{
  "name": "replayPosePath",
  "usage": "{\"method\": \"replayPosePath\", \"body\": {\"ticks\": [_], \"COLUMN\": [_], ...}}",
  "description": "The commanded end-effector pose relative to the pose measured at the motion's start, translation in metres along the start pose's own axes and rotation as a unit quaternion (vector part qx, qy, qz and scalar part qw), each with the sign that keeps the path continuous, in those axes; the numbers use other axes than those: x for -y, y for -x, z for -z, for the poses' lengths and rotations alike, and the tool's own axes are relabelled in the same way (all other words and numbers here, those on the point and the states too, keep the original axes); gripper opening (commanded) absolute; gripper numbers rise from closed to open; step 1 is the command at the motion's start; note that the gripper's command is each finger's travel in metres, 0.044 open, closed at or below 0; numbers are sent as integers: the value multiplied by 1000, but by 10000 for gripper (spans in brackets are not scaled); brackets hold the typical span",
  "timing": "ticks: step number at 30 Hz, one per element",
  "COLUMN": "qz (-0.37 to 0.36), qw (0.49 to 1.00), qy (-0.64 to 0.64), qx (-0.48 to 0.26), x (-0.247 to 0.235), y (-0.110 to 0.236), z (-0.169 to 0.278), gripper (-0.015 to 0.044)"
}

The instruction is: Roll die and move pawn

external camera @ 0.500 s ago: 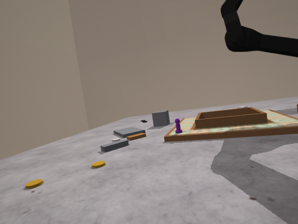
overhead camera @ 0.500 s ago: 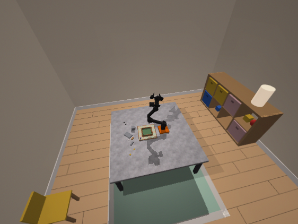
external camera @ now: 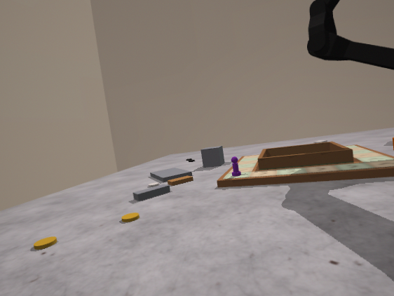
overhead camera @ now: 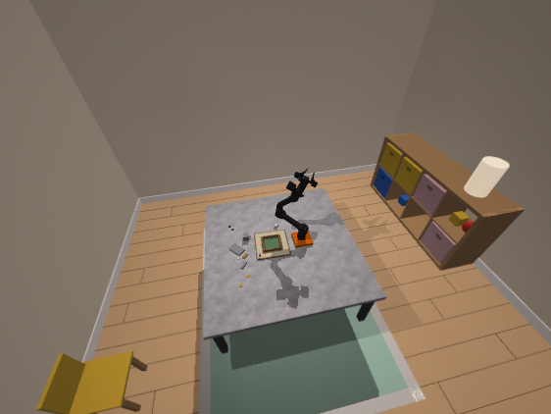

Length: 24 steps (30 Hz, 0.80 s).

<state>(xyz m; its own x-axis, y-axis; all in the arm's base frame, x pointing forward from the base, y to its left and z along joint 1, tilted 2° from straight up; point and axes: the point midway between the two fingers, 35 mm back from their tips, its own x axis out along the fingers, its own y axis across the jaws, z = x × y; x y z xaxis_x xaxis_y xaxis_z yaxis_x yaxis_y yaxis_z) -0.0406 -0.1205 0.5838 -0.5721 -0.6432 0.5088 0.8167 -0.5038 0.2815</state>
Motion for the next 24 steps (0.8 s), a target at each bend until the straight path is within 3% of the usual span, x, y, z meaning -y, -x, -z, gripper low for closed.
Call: {"method": "replayPosePath", "body": {"ticks": [1,7,14,24], "qz": [84,244,426,612], "qw": [994,956,867,722], "qy": [56,142,229,281], "qx": [37,83,117,157], "x": [45,126,201,237], "y": [-4,13,73,179], "z": [-14,-44,-84,-126], "gripper": [275,275,275,275]}}
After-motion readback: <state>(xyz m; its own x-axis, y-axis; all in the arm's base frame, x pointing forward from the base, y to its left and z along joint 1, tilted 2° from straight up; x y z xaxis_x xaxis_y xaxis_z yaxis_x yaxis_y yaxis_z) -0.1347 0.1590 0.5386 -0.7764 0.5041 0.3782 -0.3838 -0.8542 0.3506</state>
